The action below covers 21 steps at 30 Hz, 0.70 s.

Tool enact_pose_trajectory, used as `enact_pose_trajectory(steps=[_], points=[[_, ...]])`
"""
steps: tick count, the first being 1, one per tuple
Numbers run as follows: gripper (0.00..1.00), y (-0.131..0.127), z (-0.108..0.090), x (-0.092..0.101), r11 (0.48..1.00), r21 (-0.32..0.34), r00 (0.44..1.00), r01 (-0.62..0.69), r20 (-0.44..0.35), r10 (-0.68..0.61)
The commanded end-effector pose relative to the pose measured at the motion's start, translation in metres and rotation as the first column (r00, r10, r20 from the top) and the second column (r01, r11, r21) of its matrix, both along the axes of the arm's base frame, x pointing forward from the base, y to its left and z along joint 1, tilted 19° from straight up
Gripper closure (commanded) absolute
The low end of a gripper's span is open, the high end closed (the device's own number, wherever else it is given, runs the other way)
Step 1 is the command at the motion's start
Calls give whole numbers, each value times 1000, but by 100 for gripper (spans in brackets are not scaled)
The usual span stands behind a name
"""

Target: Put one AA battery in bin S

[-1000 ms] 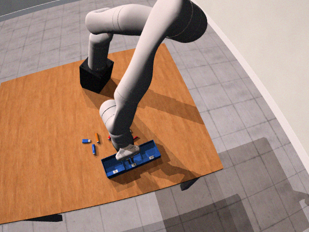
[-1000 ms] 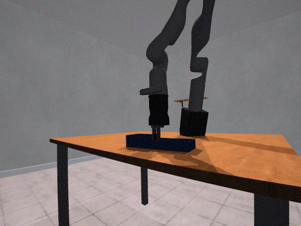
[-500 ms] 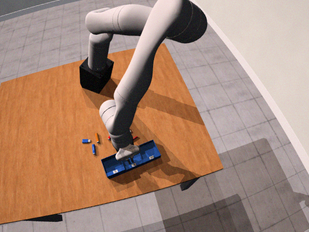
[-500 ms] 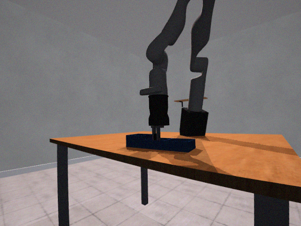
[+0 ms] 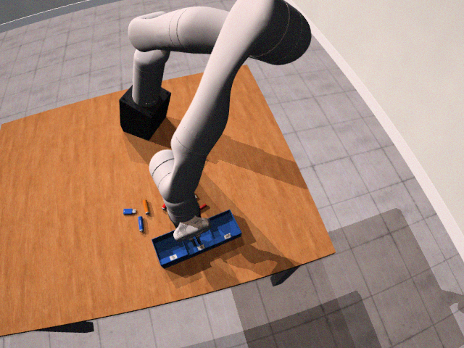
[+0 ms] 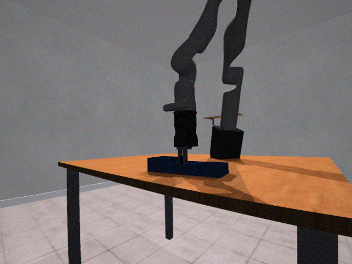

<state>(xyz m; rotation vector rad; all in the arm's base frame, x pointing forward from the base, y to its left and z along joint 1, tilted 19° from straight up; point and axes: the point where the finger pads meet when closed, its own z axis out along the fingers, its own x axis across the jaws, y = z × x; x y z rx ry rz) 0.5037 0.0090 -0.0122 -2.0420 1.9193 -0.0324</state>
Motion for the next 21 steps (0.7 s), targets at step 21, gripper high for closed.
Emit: enact_pose_trajectory(steps=[21], points=[[69,-2,8,-2,1000,0,1000,1,1,-1]])
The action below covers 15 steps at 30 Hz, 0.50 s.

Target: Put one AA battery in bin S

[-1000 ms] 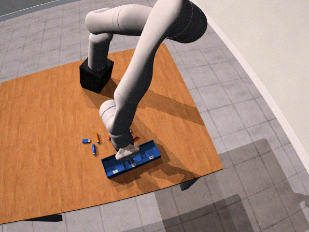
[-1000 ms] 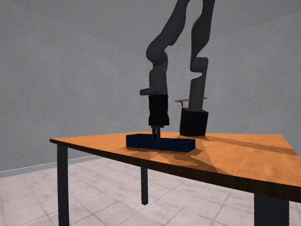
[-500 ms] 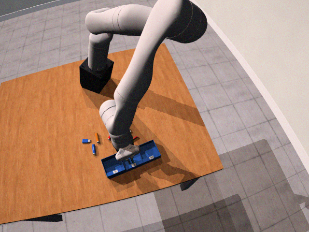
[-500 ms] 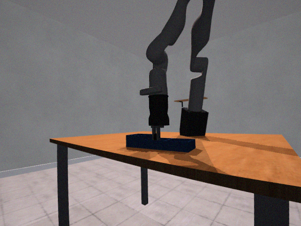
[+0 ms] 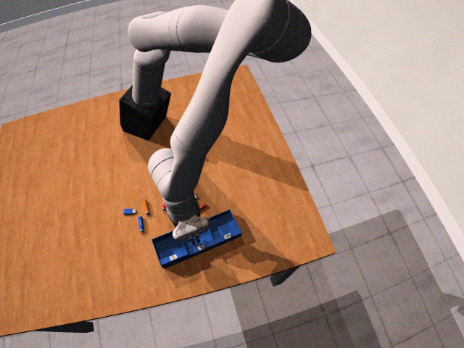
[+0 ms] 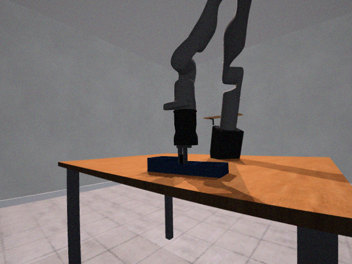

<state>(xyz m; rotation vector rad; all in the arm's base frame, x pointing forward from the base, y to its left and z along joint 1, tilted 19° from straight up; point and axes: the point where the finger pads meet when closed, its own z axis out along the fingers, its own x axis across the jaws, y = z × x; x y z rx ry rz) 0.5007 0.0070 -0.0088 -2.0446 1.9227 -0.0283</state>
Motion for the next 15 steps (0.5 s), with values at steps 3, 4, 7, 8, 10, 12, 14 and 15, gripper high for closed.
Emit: enact_pose_trajectory(steps=[3,4,7,8,10,12,14,15], points=[[69,-1,6,1,1000,1,1000,1,6,-1],[69,-1,7,1,1000,1,1000,1,6,-1],[69,-2,11,0,1000,1,1000,1,6,-1],[69,-2,12,-1,1000,1,1000,1,6,-1],[69,-3,15,-1,1000,1,1000,1,6,-1],[69,-3,17,-2,1000,1,1000,1,6,-1],[69,-4,20,-2,1000,1,1000,1,6,-1],[69,-4,21,-3,1000,1,1000,1,6,-1]])
